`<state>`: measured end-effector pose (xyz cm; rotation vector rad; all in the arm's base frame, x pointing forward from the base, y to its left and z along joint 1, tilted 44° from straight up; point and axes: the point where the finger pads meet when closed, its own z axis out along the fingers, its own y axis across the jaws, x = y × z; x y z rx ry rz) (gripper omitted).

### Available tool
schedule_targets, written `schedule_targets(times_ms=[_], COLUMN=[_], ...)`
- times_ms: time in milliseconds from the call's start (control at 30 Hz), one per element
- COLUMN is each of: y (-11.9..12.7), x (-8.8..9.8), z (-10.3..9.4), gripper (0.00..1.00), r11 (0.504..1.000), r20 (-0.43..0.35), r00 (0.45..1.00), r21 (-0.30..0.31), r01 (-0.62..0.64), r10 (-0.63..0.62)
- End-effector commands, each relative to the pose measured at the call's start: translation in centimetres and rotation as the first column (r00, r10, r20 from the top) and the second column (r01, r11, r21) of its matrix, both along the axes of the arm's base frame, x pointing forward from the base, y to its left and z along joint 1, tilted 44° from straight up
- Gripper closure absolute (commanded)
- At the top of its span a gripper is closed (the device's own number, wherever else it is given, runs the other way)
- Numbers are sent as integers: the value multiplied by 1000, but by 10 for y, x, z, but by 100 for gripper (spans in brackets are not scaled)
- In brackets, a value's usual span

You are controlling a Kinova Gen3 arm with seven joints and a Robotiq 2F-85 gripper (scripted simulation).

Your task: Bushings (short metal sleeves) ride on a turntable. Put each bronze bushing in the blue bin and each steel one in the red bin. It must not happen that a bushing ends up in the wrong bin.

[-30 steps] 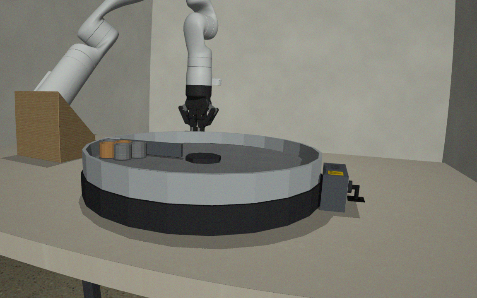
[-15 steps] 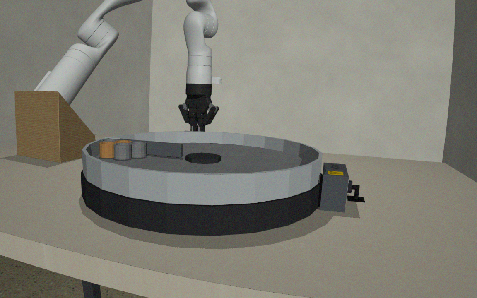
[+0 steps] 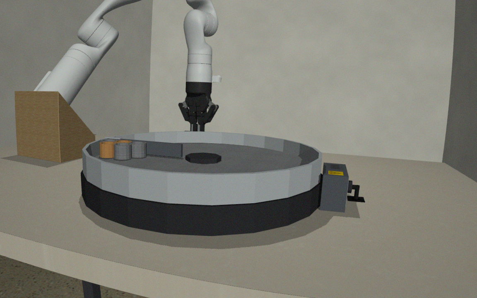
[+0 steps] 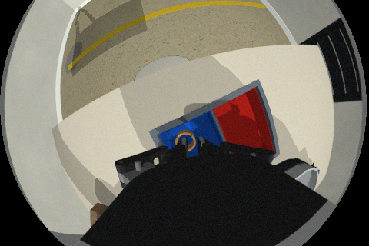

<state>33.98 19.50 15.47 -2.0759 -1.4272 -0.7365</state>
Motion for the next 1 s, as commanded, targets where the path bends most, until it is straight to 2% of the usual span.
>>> schedule_targets(times_ms=[0,167,333,533,667,967], y=[-2,-2,-34,-40,-66,-66], x=[1,1,-6,-8,-13,-13], z=[1,1,35,42,70,70], gripper=[84,84,84,84,84,84], r11=[1000,1000,1000,1000,1000,1000], r20=[2,2,2,2,2,2], r00=[1000,1000,1000,1000,1000,1000], r21=[-2,-2,-2,-2,-2,-2], r01=[4,4,4,4,4,4], r10=[-4,-4,-4,-4,-4,-4])
